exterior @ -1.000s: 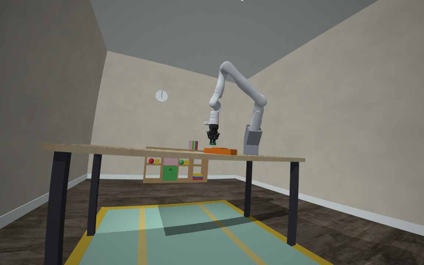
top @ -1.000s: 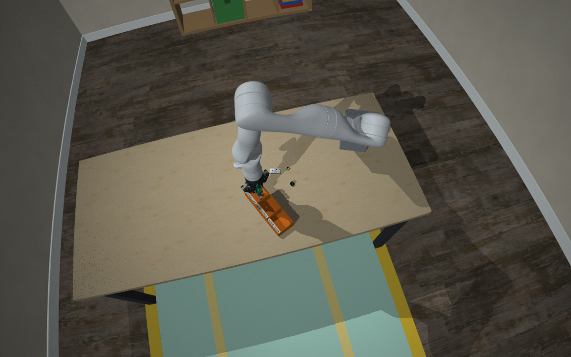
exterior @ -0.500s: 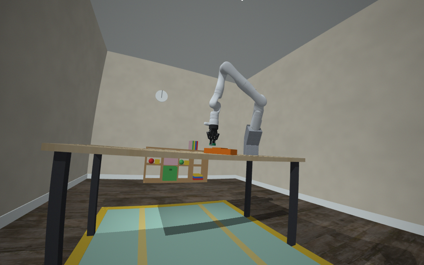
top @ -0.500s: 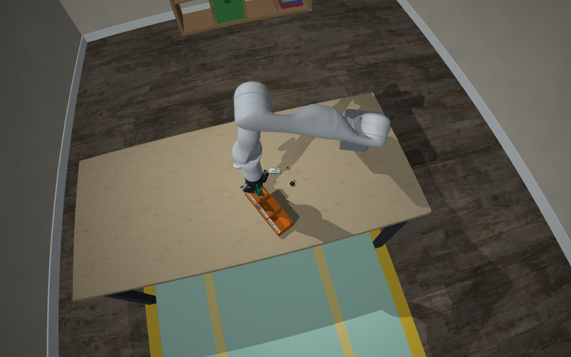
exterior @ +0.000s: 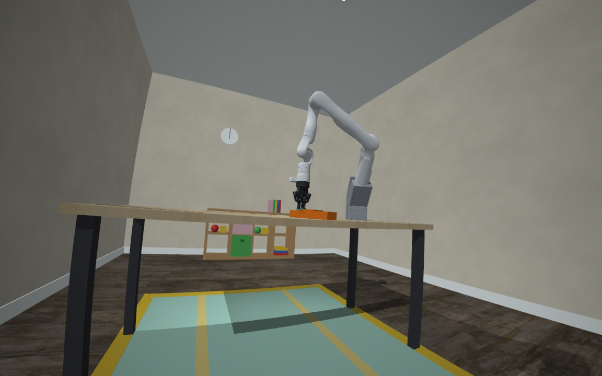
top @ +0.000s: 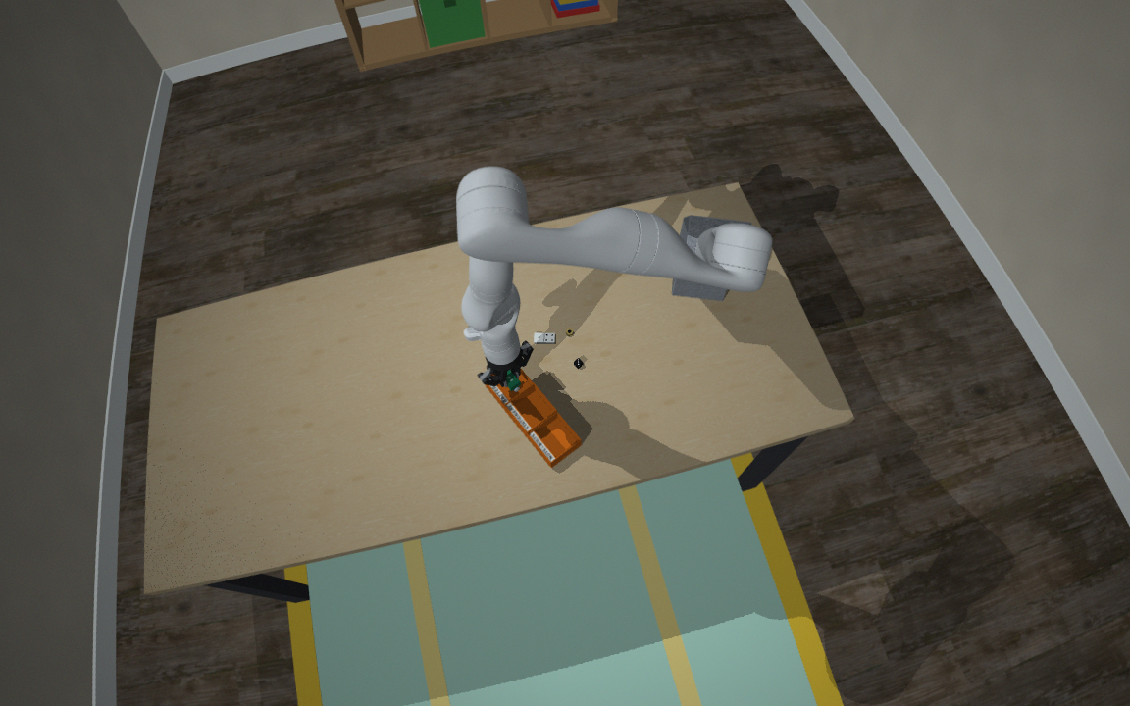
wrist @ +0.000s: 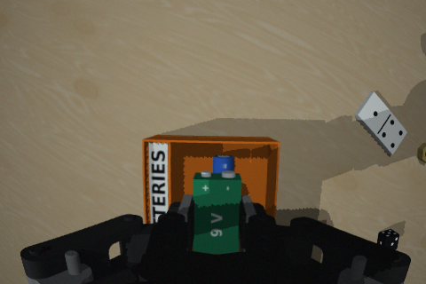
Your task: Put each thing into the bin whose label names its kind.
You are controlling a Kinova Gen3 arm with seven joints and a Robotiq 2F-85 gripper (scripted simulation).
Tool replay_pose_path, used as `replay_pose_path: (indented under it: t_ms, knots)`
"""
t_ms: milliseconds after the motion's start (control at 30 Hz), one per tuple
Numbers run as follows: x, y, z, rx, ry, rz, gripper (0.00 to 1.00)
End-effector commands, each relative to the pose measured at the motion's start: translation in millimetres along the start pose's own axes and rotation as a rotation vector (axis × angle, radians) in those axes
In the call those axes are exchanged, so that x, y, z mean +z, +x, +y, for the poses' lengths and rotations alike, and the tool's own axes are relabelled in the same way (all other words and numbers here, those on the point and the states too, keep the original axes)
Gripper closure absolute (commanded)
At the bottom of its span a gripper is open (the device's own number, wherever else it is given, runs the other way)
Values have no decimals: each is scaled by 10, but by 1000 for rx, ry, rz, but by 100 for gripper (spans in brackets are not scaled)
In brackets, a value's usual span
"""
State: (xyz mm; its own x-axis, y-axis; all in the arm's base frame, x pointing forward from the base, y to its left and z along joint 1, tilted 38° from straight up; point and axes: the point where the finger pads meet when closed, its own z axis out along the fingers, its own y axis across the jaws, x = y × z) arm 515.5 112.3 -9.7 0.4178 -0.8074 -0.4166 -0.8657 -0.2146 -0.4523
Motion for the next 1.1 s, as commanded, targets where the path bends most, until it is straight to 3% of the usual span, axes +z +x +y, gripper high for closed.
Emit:
replay_pose_path:
  t_ms: [0,600,633,1067]
  knots:
    - [77,-12,20,3,-3,-6,78]
    - [89,-3,34,3,-3,-6,78]
    - [89,-3,34,3,-3,-6,67]
    - [88,-2,34,3,-3,-6,67]
